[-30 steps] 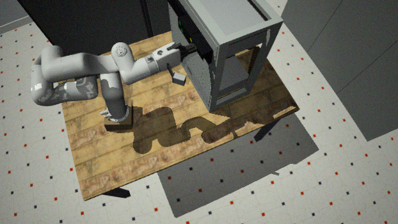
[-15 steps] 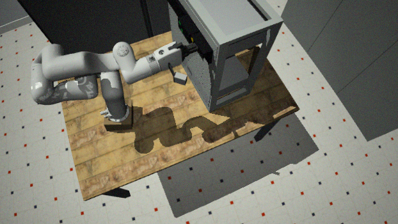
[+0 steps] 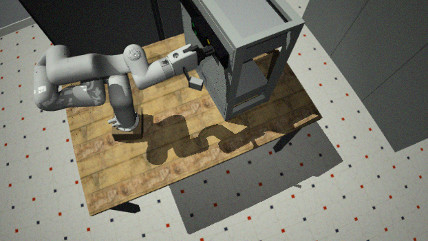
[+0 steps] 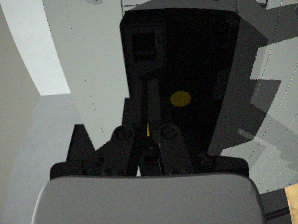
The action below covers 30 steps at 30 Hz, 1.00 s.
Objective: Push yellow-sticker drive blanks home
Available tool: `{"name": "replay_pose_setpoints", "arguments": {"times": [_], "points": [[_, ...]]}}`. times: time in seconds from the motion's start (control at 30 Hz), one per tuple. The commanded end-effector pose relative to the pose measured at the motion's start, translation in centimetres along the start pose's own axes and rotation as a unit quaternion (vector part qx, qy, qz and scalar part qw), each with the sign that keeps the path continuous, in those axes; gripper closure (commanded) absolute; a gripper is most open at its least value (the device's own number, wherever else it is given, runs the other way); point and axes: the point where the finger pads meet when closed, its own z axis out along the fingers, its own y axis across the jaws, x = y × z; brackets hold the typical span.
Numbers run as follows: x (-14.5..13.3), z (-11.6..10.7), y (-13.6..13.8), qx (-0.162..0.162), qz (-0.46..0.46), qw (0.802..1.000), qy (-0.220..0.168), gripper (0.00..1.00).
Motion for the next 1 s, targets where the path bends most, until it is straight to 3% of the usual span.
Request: {"name": "replay_pose_setpoints", "arguments": {"times": [0.0, 0.97], "points": [[0.0, 0.3, -0.2, 0.002, 0.000, 1.000, 0.000, 1.00], [0.0, 1.3, -0.2, 0.001, 0.000, 1.000, 0.000, 1.00]]}}
